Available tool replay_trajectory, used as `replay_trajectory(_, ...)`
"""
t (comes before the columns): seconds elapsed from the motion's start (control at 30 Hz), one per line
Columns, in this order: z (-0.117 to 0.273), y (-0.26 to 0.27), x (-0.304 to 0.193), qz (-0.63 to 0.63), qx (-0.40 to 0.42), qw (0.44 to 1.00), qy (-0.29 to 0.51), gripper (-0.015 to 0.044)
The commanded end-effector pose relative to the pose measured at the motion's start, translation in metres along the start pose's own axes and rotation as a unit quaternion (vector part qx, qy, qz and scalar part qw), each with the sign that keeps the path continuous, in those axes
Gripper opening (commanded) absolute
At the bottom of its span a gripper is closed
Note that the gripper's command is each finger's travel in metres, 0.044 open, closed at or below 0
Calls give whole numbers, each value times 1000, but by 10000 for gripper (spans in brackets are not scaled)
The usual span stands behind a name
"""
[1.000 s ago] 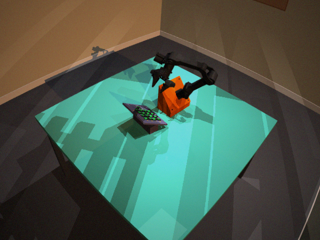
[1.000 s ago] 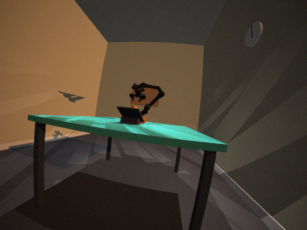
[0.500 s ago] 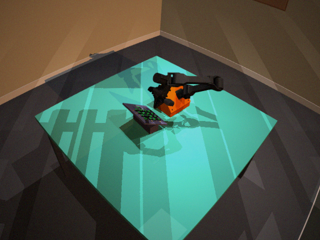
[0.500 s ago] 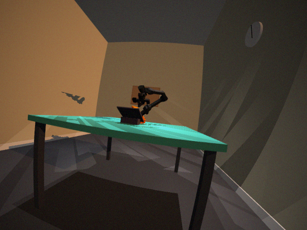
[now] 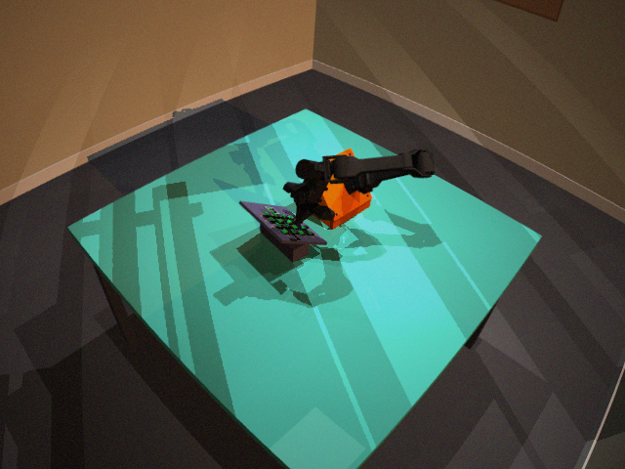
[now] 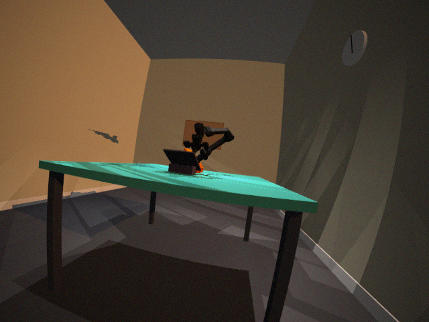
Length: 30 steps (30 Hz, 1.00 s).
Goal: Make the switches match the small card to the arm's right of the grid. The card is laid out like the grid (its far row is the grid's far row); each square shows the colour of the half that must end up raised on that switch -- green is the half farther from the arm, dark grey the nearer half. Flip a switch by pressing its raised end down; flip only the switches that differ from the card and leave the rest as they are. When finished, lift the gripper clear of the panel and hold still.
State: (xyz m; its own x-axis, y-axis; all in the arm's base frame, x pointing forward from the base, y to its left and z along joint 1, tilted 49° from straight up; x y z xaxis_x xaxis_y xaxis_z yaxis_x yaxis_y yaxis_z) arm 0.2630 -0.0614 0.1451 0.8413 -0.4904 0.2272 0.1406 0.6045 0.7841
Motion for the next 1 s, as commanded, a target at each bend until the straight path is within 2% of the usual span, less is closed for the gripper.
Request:
replay_trajectory(0.0,-7,-2,-1,-6,-2,1000,3,0)
replay_trajectory(0.37,-20,-2,-1,-5,-2,1000,3,0)
replay_trajectory(0.97,-21,-2,-1,-5,-2,1000,3,0)
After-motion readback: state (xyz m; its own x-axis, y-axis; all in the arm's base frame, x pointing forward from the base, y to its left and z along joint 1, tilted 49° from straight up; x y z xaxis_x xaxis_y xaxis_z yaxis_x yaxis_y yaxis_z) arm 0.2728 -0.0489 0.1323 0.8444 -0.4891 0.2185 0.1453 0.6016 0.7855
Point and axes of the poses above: the point midway between the two fingers, 35 mm back from their tips, its own z axis back along the fingers, its own y axis across the jaws, x = y × z, the point moved 9 cm from there along z, back along the fingers, and after that the axes turned 7 degrees about -z, right-handed, at the moved point
